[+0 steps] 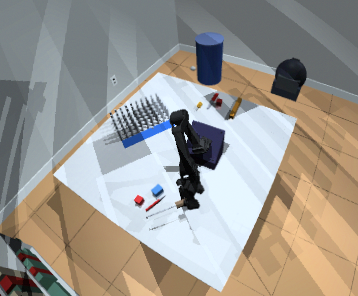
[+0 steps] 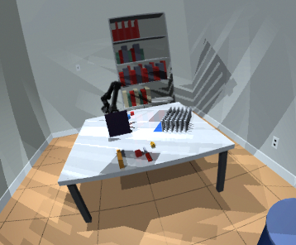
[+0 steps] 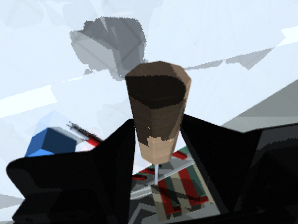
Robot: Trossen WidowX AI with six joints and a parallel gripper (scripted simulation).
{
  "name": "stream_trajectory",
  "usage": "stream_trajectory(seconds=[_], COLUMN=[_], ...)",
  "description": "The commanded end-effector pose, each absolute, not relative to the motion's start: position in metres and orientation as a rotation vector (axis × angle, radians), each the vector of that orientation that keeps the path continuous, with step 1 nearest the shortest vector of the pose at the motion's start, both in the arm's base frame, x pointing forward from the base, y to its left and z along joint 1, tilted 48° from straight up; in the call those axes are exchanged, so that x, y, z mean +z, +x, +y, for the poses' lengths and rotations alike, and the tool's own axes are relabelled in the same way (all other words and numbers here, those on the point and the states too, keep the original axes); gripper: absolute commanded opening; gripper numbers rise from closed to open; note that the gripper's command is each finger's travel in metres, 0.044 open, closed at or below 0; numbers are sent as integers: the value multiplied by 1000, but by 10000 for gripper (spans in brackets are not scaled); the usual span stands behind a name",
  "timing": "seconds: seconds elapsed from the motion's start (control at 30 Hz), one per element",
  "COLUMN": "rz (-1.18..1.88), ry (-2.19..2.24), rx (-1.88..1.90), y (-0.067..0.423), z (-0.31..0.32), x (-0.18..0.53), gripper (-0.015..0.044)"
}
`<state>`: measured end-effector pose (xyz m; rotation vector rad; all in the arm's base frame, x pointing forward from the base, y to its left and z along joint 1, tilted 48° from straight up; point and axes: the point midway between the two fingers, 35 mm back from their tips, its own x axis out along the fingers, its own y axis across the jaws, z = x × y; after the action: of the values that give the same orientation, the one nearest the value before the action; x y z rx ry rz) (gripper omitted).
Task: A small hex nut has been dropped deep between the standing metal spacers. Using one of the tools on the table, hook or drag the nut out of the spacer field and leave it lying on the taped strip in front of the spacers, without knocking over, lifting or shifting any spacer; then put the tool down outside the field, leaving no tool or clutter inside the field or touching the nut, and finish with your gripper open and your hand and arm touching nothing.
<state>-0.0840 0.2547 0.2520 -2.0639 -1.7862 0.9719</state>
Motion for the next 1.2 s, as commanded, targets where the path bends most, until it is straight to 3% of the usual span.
stream_trajectory(seconds=[0.0,1.17], rz=[-1794,-1797], ry=[-2065,-2063], rx=[971,963], y=[-85,-83], z=[257,278], x=[249,229], gripper=[0,0])
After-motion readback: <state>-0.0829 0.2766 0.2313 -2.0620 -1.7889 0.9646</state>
